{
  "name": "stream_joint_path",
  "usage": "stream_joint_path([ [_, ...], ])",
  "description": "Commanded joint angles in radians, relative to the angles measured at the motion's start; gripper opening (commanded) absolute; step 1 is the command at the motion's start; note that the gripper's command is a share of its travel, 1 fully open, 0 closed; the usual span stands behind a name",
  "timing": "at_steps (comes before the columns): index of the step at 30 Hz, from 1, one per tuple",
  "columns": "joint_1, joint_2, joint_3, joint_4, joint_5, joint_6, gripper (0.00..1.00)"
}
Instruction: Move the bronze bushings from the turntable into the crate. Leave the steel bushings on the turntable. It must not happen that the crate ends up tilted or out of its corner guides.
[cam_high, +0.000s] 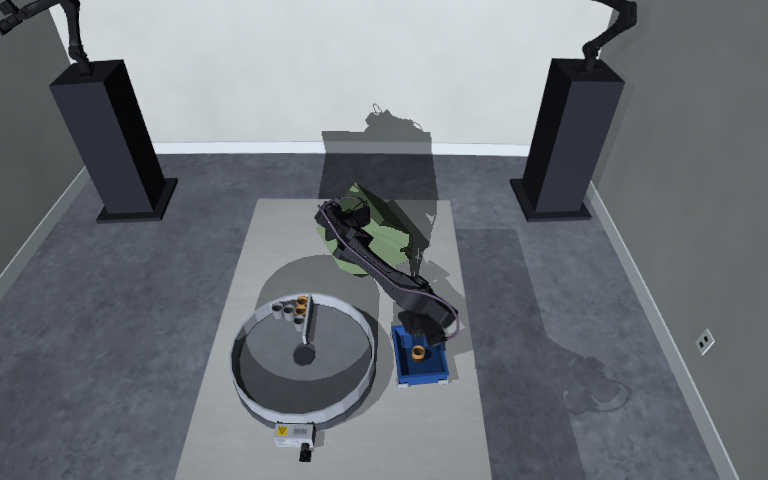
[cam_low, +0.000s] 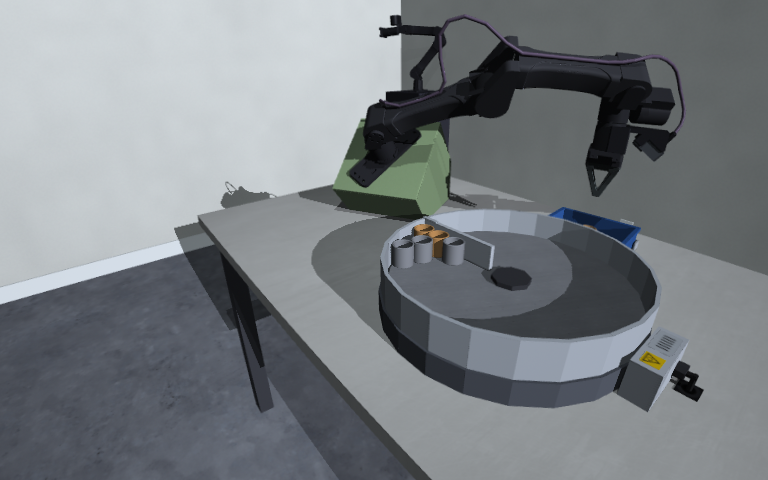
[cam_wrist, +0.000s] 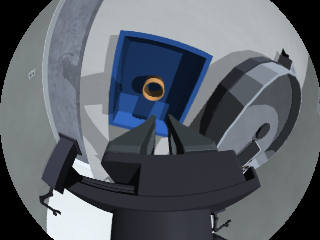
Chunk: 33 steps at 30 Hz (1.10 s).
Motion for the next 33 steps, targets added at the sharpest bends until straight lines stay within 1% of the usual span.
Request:
stream_joint_path([
  [1,0.048,-0.044,0.034,-0.015,-0.001,0.006,0.16],
  [6,0.048,-0.044,0.034,-0.015,-0.001,0.006,0.16],
  [7,0.048,-0.045,0.034,-0.015,-0.001,0.005,0.13],
  [13,0.036,-0.071,0.021,-0.023,-0.002,-0.021,0.13],
  [14,0.031,-0.08,0.016,-0.025,-0.003,-0.027,0.13],
  [15,0.025,-0.079,-0.008,-0.037,-0.004,-0.035,0.13],
  [16,0.0,-0.091,-0.017,-0.036,-0.006,-0.043,0.13],
  [18,-0.02,-0.123,-0.038,-0.015,-0.004,-0.06,0.13],
  [20,-0.02,-0.123,-0.038,-0.015,-0.004,-0.06,0.13],
  [23,-0.058,-0.201,-0.106,-0.001,-0.011,-0.102,0.13],
  [26,-0.106,-0.301,-0.203,0.019,-0.015,-0.152,0.13],
  [29,-0.161,-0.431,-0.341,0.052,-0.02,-0.208,0.13],
  [33,-0.244,-0.641,-0.571,0.118,-0.023,-0.296,0.13],
])
